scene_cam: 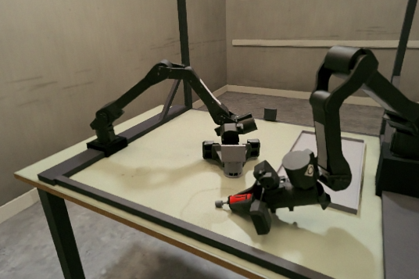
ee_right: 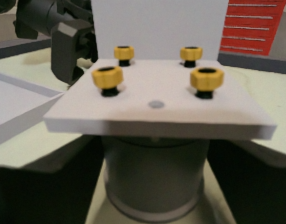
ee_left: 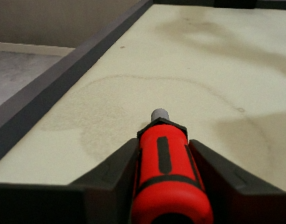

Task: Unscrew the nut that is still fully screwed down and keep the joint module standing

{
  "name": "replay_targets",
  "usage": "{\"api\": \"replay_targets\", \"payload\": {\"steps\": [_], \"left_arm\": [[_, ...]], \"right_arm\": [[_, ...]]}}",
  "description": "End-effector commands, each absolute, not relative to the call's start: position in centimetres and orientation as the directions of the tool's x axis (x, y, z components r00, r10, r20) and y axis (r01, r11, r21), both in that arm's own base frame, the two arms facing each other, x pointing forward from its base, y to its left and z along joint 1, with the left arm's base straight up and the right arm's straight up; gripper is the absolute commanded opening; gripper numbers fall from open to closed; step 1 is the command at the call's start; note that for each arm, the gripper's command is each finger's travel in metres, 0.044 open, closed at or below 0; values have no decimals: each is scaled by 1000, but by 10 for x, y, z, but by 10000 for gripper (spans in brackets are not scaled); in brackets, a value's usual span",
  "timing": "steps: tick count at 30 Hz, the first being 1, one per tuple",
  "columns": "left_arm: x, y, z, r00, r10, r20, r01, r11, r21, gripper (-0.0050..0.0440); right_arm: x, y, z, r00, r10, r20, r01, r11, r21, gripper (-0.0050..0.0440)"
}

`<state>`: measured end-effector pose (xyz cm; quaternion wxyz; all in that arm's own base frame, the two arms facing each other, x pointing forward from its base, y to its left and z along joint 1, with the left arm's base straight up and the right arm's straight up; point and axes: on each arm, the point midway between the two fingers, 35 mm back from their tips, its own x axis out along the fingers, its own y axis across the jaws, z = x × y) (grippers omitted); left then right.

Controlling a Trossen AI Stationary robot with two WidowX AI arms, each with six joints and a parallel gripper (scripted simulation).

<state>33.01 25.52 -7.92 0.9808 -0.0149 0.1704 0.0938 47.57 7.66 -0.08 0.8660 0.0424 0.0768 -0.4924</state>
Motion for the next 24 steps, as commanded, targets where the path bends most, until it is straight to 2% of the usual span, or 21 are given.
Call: {"api": "replay_targets", "payload": {"steps": [1, 11, 12, 24], "left_arm": [[329, 252, -88, 916, 175, -360, -192, 981, -12, 130], [329, 252, -88, 916, 175, -361, -192, 981, -12, 130], [329, 252, -88, 916, 175, -361, -192, 981, -12, 167], [331, 255, -82, 921, 177, -347, -190, 982, -2, 167]], "right_arm": [[481, 78, 22, 510, -843, -170, 859, 509, 49, 245], [481, 78, 22, 510, -843, -170, 859, 509, 49, 245], [481, 78, 22, 510, -843, -170, 859, 509, 49, 245], [481, 78, 22, 510, -843, -170, 859, 509, 49, 245]]}}
